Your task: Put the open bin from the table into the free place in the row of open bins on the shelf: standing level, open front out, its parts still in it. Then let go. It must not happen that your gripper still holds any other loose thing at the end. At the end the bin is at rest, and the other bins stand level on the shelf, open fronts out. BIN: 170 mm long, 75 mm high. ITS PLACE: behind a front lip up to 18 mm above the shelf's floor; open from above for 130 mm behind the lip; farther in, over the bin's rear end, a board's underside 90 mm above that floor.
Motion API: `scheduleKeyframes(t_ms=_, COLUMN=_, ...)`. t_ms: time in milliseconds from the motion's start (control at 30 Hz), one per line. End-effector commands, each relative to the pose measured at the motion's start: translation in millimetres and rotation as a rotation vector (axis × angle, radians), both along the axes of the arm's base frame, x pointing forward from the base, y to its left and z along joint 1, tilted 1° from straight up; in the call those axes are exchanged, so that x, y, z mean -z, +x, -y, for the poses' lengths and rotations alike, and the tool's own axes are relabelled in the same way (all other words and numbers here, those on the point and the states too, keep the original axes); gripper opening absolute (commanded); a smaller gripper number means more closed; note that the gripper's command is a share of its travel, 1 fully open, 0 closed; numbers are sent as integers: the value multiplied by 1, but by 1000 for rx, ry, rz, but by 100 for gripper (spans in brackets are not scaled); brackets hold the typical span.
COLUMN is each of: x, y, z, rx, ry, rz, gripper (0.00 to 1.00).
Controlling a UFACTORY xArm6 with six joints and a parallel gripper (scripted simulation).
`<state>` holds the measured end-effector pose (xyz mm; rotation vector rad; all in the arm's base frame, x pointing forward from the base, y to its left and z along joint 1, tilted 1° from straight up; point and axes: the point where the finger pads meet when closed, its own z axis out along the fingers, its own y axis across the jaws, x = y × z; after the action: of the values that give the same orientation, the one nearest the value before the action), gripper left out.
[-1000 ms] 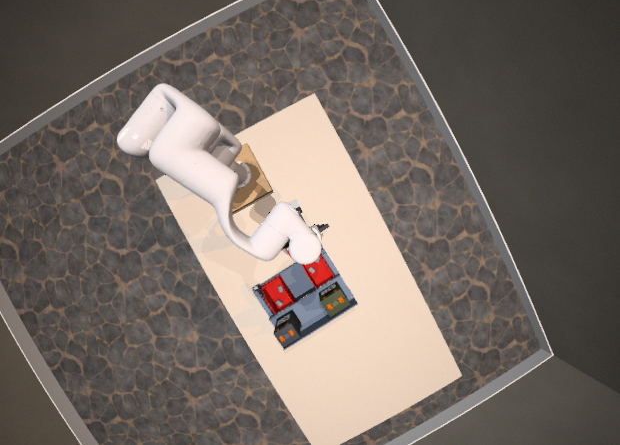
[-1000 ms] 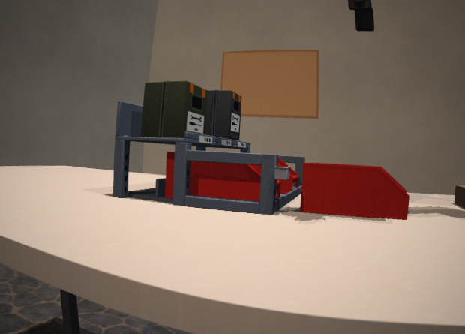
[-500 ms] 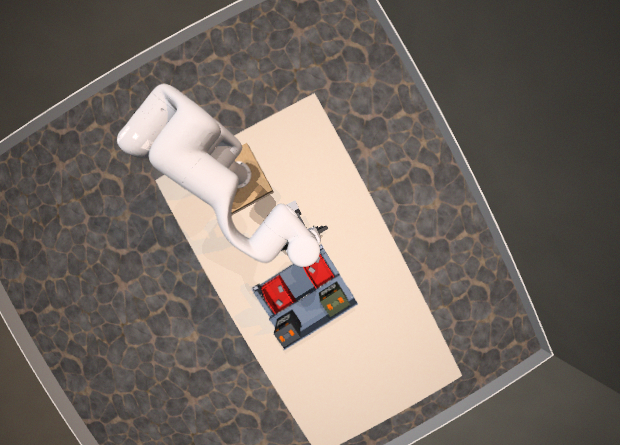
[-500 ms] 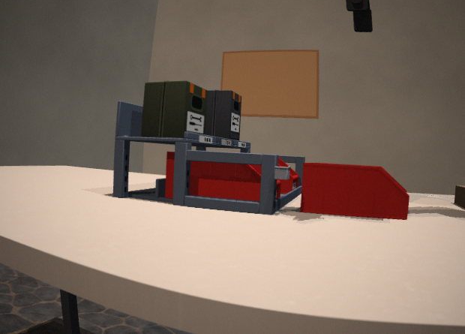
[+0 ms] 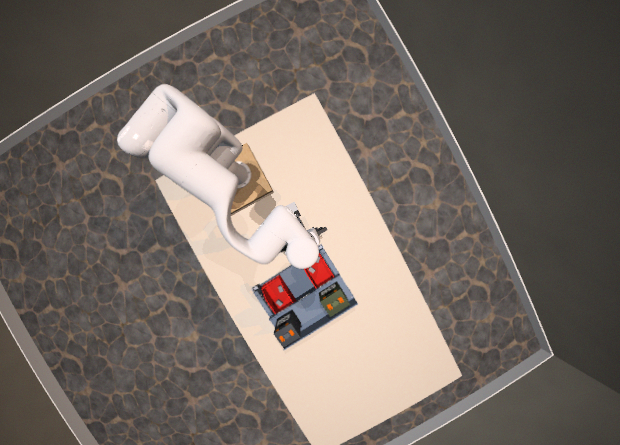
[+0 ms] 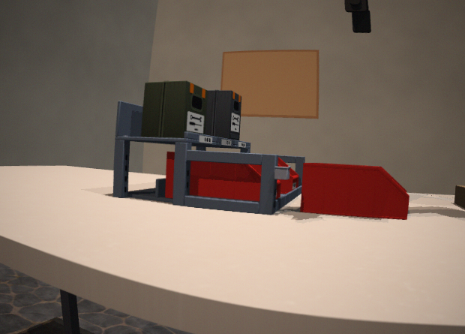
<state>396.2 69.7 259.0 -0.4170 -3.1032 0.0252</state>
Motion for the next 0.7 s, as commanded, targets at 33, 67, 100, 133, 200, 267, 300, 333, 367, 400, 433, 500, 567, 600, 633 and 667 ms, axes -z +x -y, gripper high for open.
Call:
scheduleKeyframes(t_ms=33, x=-2, y=1, z=1, rx=0, ry=1, rz=4, gripper=100)
scheduleKeyframes(t_ms=67, x=-2, y=1, z=1, rx=0, ry=1, rz=4, gripper=100)
scheduleKeyframes(t_ms=100, x=-2, y=1, z=1, rx=0, ry=1, rz=4, gripper=100)
scheduleKeyframes(t_ms=133, x=-2, y=1, z=1, rx=0, ry=1, rz=4, gripper=100)
scheduleKeyframes(t_ms=200, x=-2, y=1, z=1, rx=0, ry=1, rz=4, gripper=100)
scheduleKeyframes(t_ms=267, x=-2, y=1, z=1, rx=0, ry=1, rz=4, gripper=100)
scheduleKeyframes(t_ms=300, x=-2, y=1, z=1, rx=0, ry=1, rz=4, gripper=100)
scheduleKeyframes(t_ms=333, x=-2, y=2, z=2, rx=0, ry=1, rz=4, gripper=100)
scheduleKeyframes(t_ms=367, x=-2, y=2, z=2, rx=0, ry=1, rz=4, gripper=100)
scheduleKeyframes(t_ms=400, x=-2, y=2, z=3, rx=0, ry=1, rz=4, gripper=100)
scheduleKeyframes(t_ms=433, x=-2, y=2, z=3, rx=0, ry=1, rz=4, gripper=100)
scheduleKeyframes(t_ms=500, x=-2, y=2, z=4, rx=0, ry=1, rz=4, gripper=100)
scheduleKeyframes(t_ms=567, x=-2, y=2, z=4, rx=0, ry=1, rz=4, gripper=100)
scheduleKeyframes(t_ms=600, x=-2, y=2, z=4, rx=0, ry=1, rz=4, gripper=100)
scheduleKeyframes(t_ms=633, x=-2, y=2, z=4, rx=0, ry=1, rz=4, gripper=100)
scheduleKeyframes(t_ms=667, x=-2, y=2, z=4, rx=0, ry=1, rz=4, gripper=100)
